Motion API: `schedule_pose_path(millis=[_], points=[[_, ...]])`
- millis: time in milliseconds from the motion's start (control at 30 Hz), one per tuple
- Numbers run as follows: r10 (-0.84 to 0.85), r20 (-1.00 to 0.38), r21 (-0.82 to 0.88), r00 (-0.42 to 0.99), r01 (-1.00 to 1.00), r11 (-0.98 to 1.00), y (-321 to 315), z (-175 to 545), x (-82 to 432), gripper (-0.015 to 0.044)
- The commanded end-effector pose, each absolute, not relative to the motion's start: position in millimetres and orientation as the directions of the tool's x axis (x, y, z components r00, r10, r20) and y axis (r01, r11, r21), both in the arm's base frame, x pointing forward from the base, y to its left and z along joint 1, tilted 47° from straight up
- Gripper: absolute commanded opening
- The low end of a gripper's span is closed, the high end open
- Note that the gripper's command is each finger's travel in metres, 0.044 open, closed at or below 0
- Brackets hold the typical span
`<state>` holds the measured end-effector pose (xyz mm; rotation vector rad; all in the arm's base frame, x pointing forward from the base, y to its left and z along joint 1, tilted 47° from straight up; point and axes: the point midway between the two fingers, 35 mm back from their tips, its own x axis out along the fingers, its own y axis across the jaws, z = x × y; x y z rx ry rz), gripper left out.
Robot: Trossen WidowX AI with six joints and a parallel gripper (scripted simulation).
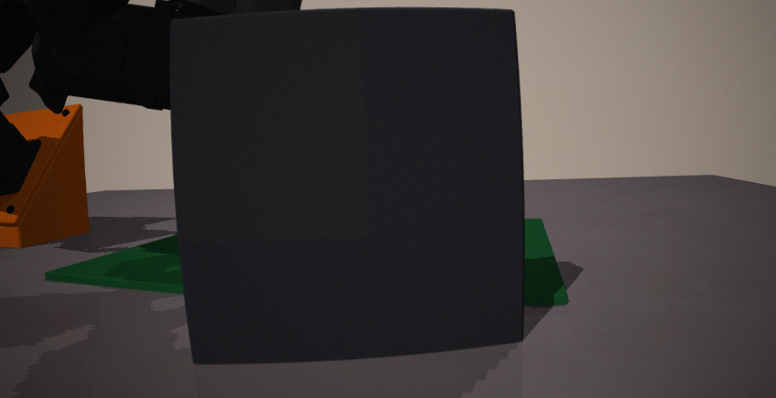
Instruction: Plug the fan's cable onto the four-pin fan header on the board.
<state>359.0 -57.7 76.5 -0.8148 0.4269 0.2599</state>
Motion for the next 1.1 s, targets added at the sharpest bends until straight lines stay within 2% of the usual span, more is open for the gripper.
schedule_pose_path(millis=[0,1067], points=[[0.067,-0.463,-0.646,0.884,-0.388,0.657,-60.8,73.9,357.1,0.0],[0.066,-0.464,-0.647,0.883,-0.389,0.656,-81.3,58.5,350.7,0.0]])
